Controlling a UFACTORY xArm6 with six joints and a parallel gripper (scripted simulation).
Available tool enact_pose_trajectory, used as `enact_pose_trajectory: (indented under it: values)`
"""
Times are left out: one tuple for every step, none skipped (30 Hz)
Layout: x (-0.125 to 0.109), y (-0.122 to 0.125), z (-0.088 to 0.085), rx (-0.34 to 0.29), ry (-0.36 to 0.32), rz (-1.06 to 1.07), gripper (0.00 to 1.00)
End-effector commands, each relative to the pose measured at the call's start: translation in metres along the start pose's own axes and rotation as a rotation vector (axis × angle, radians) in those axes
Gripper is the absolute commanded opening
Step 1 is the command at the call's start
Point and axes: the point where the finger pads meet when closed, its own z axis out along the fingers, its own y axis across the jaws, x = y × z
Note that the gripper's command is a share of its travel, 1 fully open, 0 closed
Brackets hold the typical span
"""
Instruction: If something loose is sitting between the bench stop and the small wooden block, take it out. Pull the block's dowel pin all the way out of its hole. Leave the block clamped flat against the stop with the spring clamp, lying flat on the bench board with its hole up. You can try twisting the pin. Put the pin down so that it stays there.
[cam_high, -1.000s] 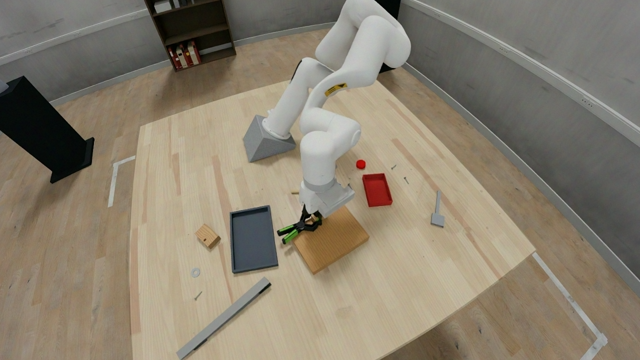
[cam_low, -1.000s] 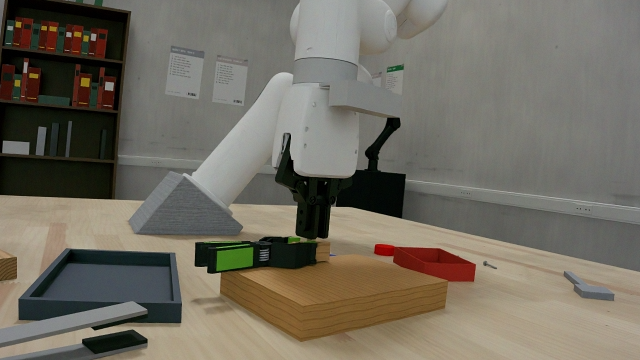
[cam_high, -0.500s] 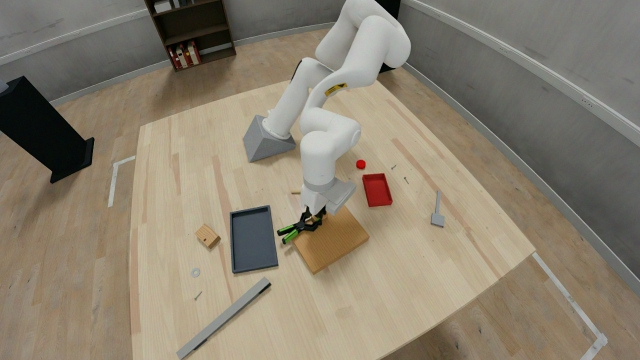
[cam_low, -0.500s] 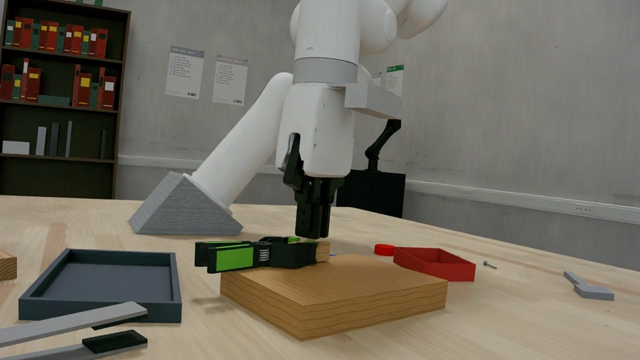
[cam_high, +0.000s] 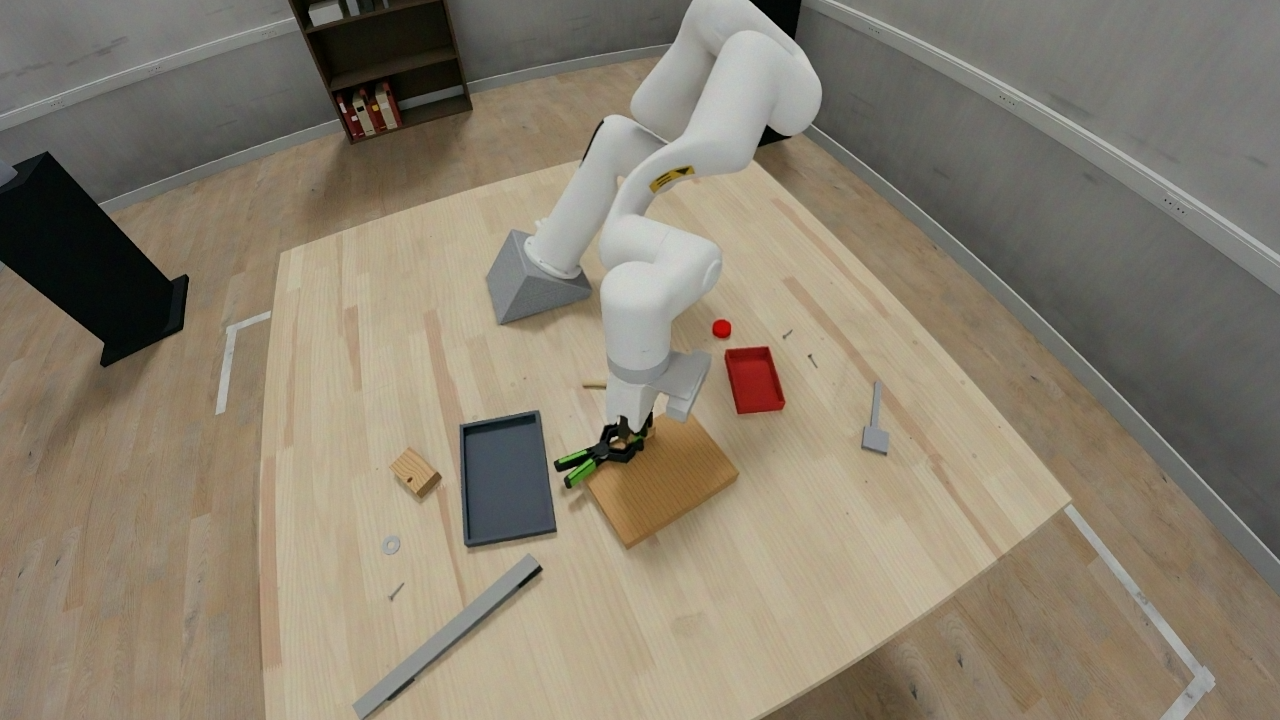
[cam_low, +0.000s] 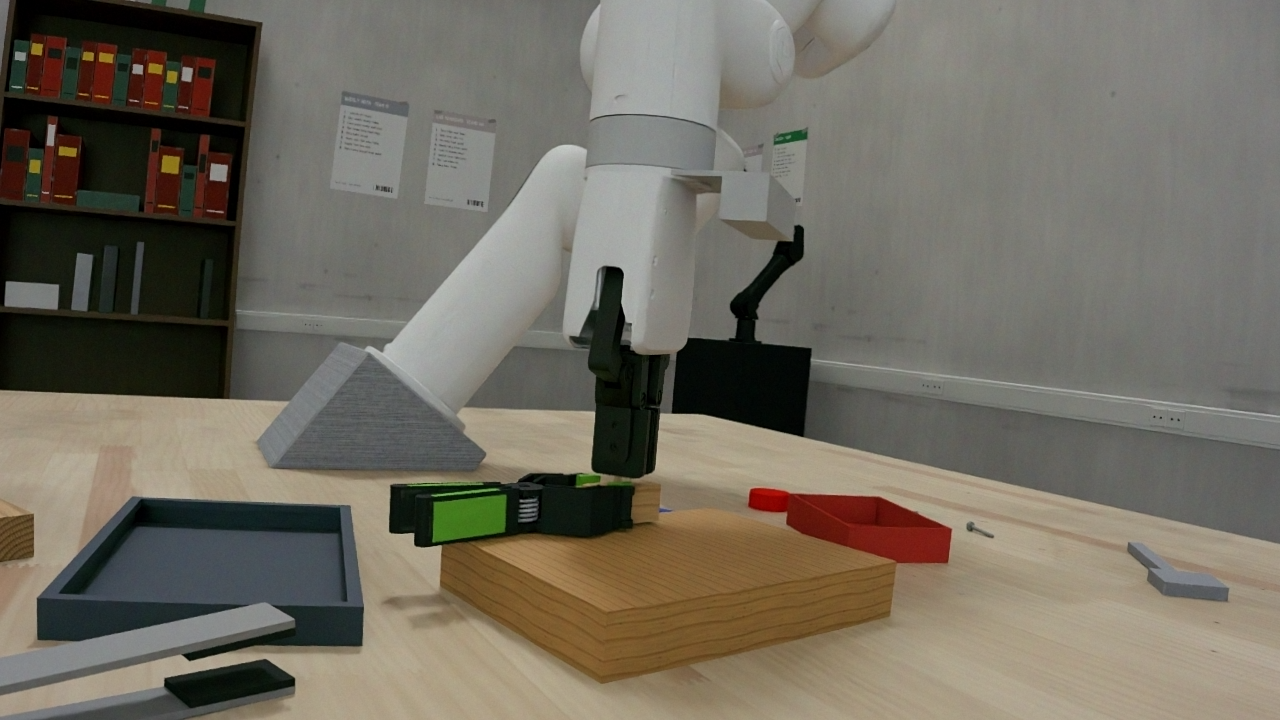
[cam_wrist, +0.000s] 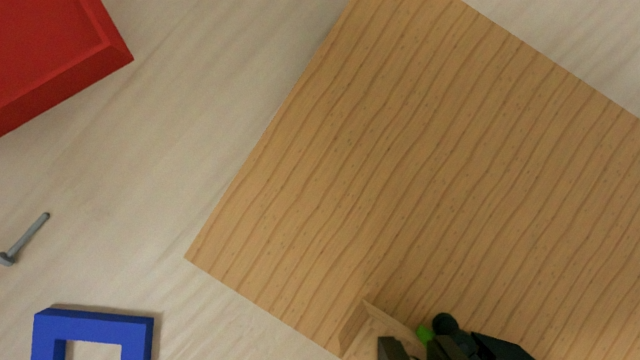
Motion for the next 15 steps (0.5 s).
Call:
enact_pose_trajectory:
  values:
    - [0.0009,0.0011,-0.0017,-0.004,0.005,-0.069,0.00]
    - [0.0009,0.0011,-0.0017,-0.004,0.005,-0.088,0.00]
    - [0.0009,0.0012,-0.0018,-0.004,0.005,-0.107,0.00]
    - [0.0009,0.0012,-0.0020,-0.004,0.005,-0.108,0.00]
    - [0.0009,0.0012,-0.0021,-0.004,0.005,-0.089,0.00]
    - [0.0009,0.0012,-0.0021,-0.004,0.005,-0.071,0.00]
    - [0.0009,0.0012,-0.0022,-0.004,0.005,-0.052,0.00]
    - [0.0009,0.0012,-0.0022,-0.004,0.005,-0.033,0.00]
    - [0.0009,0.0012,-0.0022,-0.004,0.005,-0.014,0.00]
    - [0.0009,0.0012,-0.0023,-0.004,0.005,0.005,0.00]
    - [0.0009,0.0012,-0.0023,-0.004,0.005,0.024,0.00]
    - [0.0009,0.0012,-0.0023,-0.004,0.006,0.043,0.00]
    - [0.0009,0.0012,-0.0024,-0.004,0.006,0.062,0.00]
    - [0.0009,0.0012,-0.0024,-0.004,0.006,0.081,0.00]
    - [0.0009,0.0012,-0.0024,-0.004,0.006,0.081,0.00]
